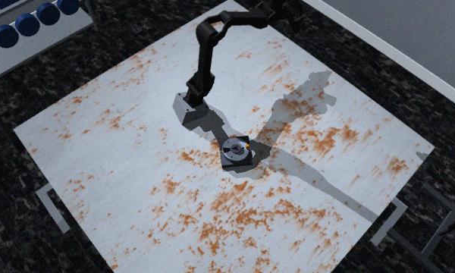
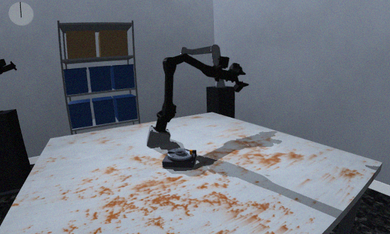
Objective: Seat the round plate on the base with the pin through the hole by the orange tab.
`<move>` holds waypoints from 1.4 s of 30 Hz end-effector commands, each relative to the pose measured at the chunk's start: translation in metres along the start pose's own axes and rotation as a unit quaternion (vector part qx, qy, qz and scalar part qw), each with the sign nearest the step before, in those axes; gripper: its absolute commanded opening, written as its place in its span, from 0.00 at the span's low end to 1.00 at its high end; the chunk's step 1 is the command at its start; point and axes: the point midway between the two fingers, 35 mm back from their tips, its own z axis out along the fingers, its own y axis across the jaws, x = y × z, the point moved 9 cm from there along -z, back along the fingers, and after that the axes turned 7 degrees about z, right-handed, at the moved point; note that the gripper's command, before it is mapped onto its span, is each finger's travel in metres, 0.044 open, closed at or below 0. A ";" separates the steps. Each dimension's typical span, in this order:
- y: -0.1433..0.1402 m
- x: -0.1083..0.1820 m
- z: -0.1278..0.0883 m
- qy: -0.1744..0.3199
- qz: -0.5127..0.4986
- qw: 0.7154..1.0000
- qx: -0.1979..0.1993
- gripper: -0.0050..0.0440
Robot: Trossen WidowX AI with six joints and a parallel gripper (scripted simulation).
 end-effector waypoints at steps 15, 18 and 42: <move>0.008 -0.006 -0.004 -0.008 0.001 1.000 -0.011 0.92; 0.004 -0.006 -0.006 -0.008 -0.007 1.000 -0.008 0.87; -0.205 -0.163 -0.104 0.053 -0.169 0.872 0.456 0.10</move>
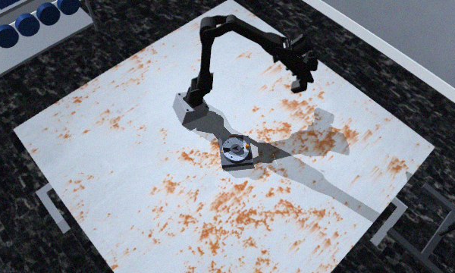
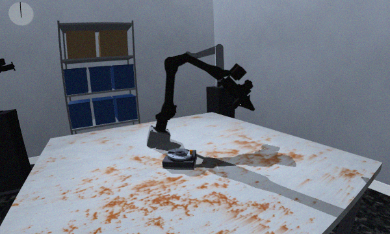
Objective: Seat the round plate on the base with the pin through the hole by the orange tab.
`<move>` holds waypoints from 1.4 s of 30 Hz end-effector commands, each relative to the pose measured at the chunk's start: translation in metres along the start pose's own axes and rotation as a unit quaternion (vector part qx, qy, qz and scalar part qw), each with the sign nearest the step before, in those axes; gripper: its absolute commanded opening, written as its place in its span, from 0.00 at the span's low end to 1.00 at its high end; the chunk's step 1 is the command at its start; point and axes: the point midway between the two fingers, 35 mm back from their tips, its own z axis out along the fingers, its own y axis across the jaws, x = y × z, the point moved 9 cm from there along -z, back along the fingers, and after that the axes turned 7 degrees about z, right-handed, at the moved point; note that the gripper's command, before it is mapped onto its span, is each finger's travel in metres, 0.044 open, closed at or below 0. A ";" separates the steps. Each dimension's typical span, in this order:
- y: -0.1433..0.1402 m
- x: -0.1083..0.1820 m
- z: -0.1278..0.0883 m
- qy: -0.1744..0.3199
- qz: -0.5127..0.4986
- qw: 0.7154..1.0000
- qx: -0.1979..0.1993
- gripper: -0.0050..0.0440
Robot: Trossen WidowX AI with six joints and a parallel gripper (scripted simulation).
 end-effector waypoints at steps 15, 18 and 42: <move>-0.202 -0.006 -0.066 0.189 0.058 0.955 0.222 0.10; -0.226 0.002 -0.087 0.220 0.087 0.943 0.235 0.10; -0.283 0.048 -0.184 0.309 0.241 0.894 0.217 0.00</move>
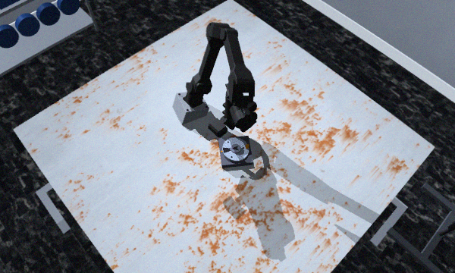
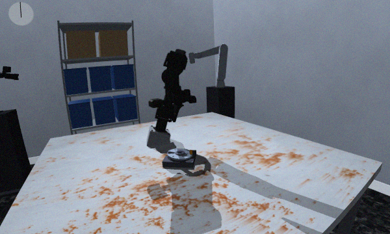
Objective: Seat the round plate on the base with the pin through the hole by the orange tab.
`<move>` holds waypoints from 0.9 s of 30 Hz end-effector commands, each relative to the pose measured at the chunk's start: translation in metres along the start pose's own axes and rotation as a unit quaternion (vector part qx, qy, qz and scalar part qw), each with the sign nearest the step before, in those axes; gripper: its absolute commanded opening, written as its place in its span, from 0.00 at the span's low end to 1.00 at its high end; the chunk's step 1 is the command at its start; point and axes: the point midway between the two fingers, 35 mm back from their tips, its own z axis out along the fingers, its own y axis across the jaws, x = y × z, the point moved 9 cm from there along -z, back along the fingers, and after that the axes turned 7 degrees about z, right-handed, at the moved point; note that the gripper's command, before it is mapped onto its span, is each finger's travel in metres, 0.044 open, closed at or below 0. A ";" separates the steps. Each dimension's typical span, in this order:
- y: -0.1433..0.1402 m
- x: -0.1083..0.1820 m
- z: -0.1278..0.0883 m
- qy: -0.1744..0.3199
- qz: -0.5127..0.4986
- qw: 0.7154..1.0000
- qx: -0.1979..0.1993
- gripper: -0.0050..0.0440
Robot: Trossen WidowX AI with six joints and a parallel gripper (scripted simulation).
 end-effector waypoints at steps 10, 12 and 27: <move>0.000 0.001 -0.005 -0.005 -0.002 1.000 0.001 0.00; 0.000 0.001 -0.005 -0.005 -0.002 1.000 0.001 0.00; 0.048 -0.059 0.078 -0.002 0.000 1.000 -0.002 0.00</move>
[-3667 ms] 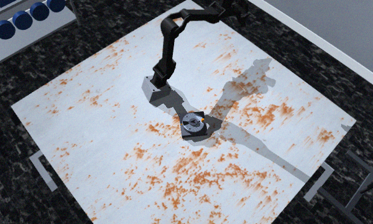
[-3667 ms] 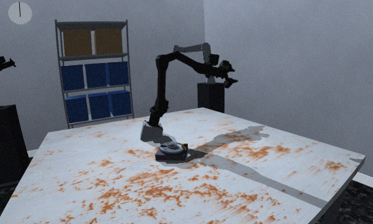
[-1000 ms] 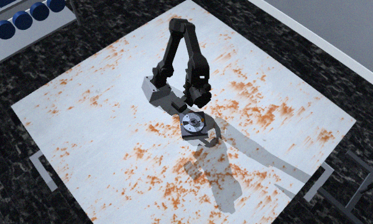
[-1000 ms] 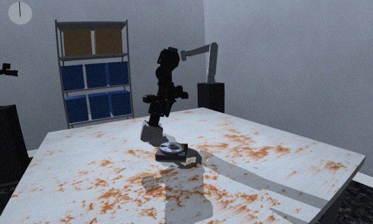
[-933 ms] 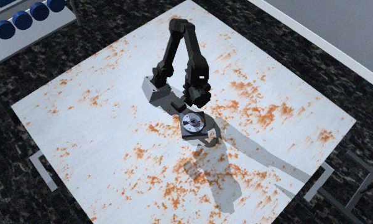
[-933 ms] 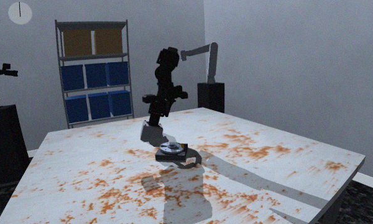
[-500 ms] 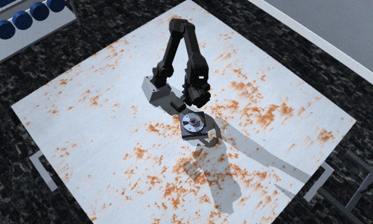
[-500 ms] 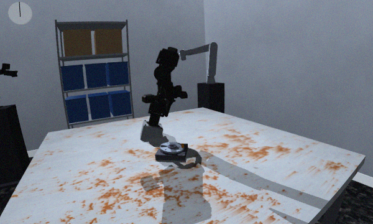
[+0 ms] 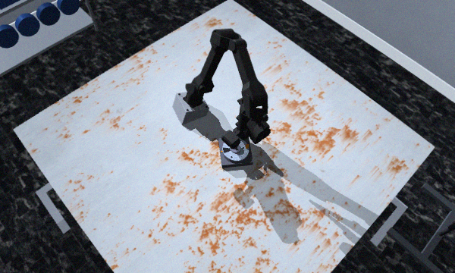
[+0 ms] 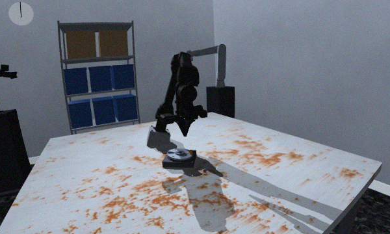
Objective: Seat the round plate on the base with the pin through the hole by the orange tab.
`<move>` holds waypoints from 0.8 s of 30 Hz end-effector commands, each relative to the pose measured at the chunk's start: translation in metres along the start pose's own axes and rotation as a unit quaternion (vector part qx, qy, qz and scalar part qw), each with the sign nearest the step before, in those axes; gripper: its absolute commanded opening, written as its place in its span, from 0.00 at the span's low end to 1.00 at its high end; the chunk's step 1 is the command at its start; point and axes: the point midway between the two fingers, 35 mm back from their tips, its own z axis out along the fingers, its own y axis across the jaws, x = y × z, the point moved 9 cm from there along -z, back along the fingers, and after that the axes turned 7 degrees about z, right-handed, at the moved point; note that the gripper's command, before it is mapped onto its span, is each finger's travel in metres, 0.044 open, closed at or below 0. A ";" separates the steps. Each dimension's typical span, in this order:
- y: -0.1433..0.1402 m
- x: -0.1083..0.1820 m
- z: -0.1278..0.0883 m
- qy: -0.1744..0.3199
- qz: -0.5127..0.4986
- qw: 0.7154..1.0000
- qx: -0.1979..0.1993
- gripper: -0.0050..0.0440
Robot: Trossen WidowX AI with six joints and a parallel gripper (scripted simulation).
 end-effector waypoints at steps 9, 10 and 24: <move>0.016 -0.022 0.021 -0.016 0.002 1.000 0.002 0.00; 0.016 -0.023 0.024 -0.016 0.002 1.000 0.002 0.00; 0.015 -0.021 0.071 -0.011 0.004 1.000 0.002 0.00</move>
